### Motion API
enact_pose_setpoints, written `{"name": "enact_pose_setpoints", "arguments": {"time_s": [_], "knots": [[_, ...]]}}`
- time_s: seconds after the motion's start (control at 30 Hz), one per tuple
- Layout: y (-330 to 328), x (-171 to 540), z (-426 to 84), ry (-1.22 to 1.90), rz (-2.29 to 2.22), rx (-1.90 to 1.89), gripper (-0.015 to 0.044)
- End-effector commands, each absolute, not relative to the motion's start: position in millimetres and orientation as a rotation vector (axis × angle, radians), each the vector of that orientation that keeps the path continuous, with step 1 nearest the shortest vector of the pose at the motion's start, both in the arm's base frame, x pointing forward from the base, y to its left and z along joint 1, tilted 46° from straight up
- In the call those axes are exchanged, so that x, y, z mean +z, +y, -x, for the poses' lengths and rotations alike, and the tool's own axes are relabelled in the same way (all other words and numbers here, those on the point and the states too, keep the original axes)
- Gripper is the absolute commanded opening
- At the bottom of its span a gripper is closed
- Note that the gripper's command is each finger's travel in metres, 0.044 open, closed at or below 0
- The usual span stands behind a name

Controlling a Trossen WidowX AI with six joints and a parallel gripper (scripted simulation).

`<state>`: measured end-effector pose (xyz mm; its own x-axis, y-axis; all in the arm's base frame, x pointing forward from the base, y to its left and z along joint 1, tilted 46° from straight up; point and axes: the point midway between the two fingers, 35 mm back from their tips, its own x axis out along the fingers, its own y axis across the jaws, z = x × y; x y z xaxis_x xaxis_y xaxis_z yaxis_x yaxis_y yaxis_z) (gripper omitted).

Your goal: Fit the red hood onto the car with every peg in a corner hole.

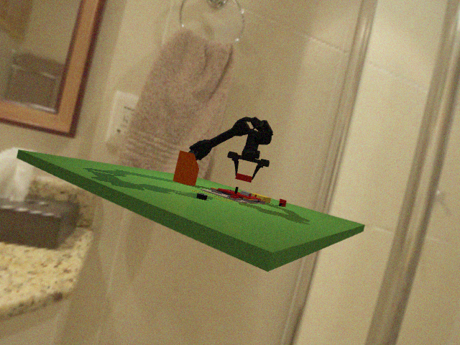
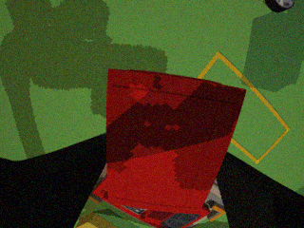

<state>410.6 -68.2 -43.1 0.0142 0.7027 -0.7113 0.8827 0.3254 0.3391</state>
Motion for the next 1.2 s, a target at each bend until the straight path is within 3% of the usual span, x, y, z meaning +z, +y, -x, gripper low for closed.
{"name": "enact_pose_setpoints", "arguments": {"time_s": [0.0, 1.17], "knots": [[-55, -29, -409, 1.724, -1.357, -0.163, 0.0], [33, 56, -368, 1.526, -0.753, 0.502, 0.0]]}}
